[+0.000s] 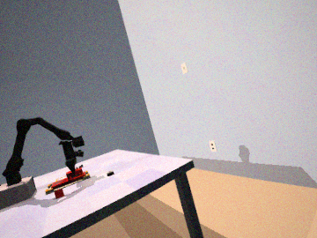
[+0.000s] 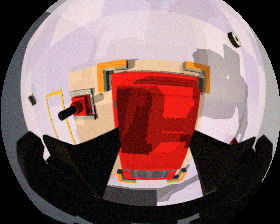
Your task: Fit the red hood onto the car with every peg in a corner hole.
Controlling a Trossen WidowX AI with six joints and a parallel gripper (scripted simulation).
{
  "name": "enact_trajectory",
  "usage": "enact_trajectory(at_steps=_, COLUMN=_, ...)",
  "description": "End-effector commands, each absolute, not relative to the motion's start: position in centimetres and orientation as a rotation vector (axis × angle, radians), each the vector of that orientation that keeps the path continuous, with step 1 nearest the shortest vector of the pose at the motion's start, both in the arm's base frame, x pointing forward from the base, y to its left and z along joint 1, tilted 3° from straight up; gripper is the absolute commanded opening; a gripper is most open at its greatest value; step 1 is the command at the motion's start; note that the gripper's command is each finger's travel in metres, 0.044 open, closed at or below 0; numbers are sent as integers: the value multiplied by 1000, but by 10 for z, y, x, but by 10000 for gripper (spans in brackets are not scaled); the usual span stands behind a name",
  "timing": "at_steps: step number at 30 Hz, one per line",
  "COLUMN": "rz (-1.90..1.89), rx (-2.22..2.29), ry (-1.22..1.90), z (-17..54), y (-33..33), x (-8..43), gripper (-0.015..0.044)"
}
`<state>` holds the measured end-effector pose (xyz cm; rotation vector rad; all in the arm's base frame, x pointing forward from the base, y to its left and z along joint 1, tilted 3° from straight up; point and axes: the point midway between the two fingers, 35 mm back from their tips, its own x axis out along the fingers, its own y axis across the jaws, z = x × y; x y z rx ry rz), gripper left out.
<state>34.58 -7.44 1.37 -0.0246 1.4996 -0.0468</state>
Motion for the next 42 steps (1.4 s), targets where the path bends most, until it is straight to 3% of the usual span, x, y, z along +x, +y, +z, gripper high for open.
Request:
enact_trajectory(at_steps=1, rz=-47, rx=-24, ry=1496, z=17, y=-74, x=346, gripper=0)
enact_trajectory(at_steps=42, rz=-47, rx=-25, ry=1498, z=2, y=-75, x=347, gripper=0)
